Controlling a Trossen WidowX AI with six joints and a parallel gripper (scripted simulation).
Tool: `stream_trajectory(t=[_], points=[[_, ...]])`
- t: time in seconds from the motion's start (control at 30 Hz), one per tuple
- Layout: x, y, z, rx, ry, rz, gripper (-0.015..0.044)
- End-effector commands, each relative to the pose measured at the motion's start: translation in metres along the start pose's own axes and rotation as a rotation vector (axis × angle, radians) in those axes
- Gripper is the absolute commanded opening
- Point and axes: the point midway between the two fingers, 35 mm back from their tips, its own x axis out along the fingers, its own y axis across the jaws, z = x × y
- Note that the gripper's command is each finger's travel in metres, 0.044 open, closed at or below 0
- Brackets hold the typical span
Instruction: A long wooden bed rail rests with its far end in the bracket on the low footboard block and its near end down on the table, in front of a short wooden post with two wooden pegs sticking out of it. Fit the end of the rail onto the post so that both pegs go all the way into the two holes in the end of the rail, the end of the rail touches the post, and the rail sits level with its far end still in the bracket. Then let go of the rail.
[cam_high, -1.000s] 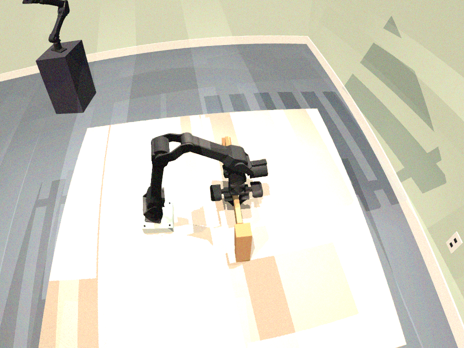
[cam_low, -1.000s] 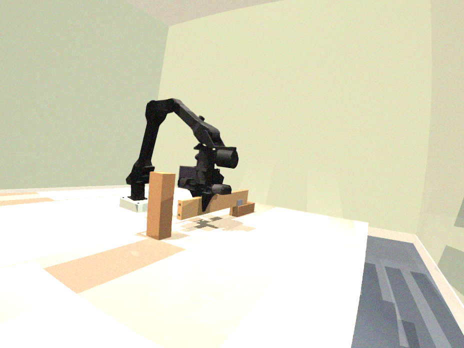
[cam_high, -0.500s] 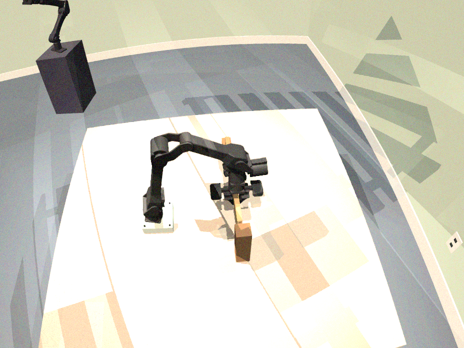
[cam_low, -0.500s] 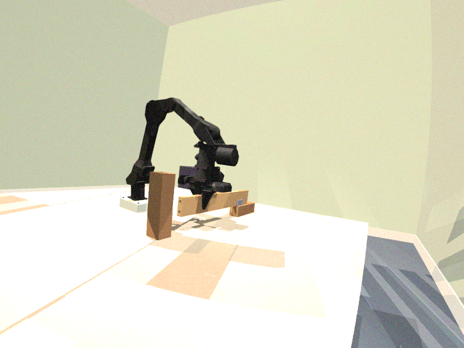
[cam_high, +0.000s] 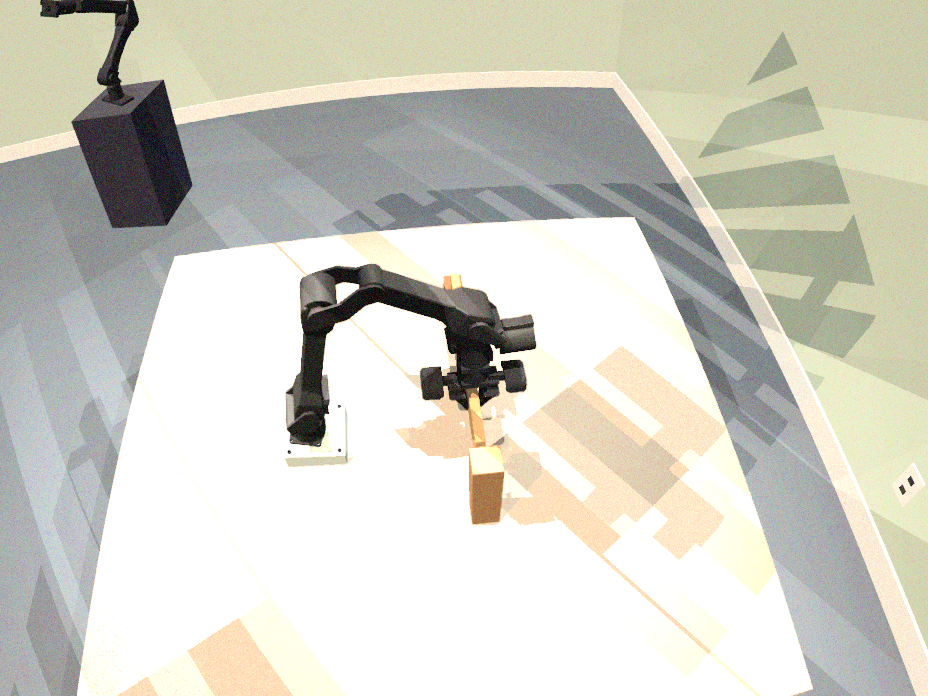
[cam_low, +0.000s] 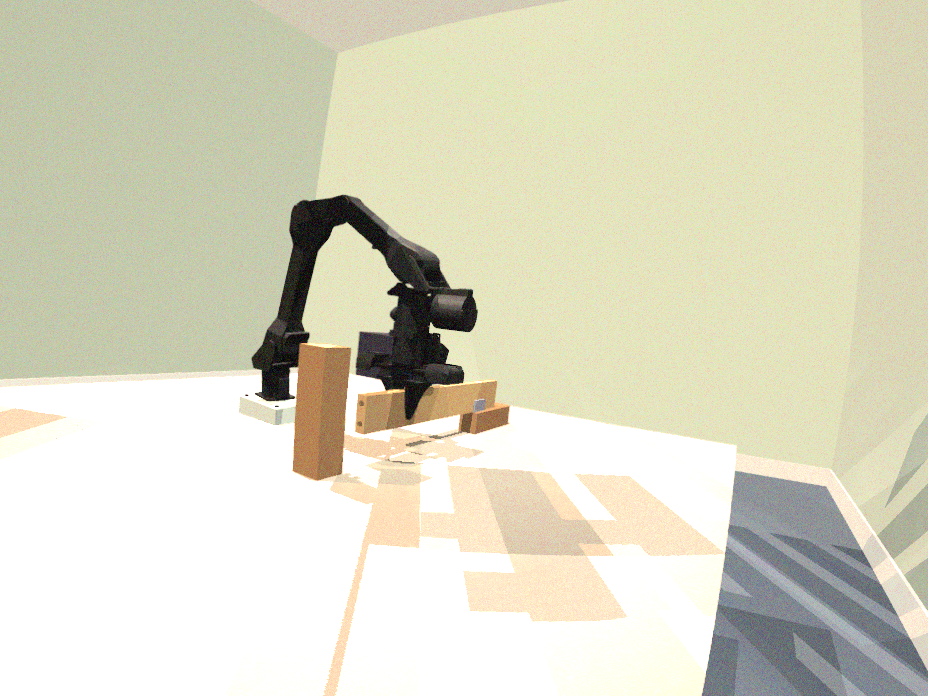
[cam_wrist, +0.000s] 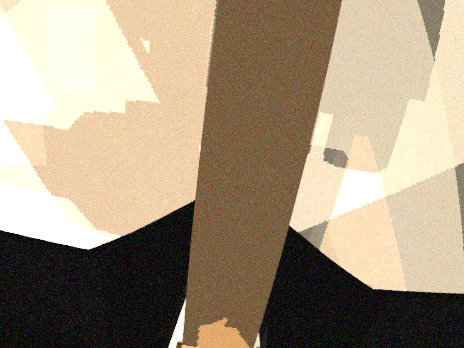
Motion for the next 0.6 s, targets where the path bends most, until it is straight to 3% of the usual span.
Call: stream_trajectory(t=[0.0, 0.57], points=[[0.0006, -0.0001, 0.0000, 0.002, -0.001, -0.004, 0.0000], [-0.0032, 0.0009, -0.0001, 0.002, -0.001, -0.004, 0.0000]])
